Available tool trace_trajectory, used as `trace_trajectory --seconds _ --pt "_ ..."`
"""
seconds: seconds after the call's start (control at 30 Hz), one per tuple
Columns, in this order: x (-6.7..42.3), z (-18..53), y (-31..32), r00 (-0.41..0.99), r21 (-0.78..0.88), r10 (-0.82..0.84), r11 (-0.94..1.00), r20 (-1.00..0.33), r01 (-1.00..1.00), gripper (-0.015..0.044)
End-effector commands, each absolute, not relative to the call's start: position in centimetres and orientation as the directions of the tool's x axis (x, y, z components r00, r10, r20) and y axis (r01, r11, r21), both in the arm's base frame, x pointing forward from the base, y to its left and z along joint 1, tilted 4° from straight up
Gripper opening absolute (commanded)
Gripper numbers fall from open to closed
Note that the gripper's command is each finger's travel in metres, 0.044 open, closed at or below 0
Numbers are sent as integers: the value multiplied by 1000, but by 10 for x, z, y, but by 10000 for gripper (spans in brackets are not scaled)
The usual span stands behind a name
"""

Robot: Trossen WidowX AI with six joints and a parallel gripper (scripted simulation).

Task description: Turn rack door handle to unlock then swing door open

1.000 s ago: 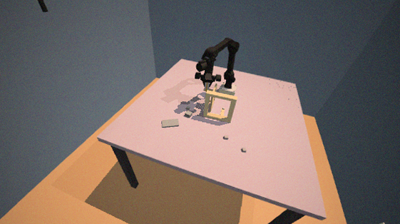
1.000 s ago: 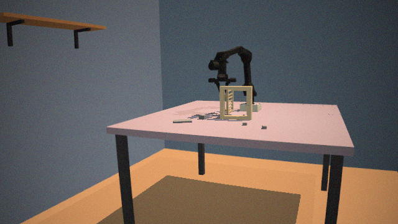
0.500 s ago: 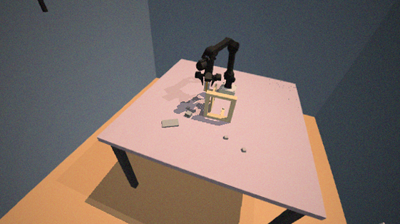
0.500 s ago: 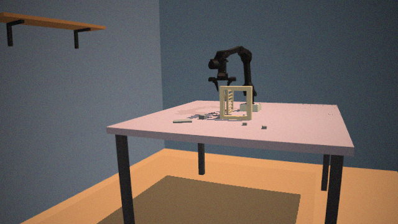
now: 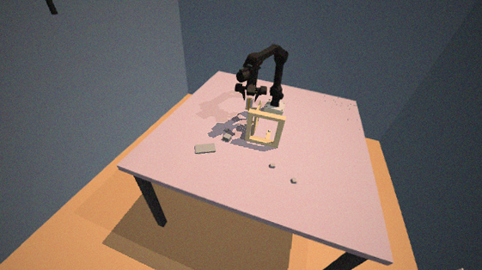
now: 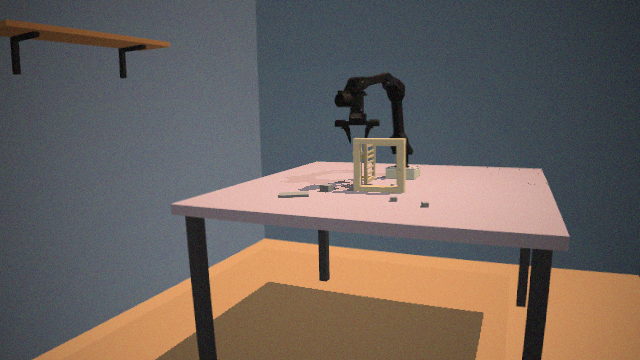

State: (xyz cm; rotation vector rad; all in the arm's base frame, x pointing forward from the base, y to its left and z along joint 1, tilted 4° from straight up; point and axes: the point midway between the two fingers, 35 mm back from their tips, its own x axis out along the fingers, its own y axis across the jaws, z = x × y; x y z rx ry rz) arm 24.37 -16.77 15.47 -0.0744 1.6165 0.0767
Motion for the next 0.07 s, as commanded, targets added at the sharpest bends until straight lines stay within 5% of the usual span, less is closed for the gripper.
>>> trace_trajectory --seconds 0.0,0.03 --pt "246 161 -168 -40 2 -2 995 -999 -99 295" --pt "246 162 -168 -40 2 -2 995 -999 -99 295"
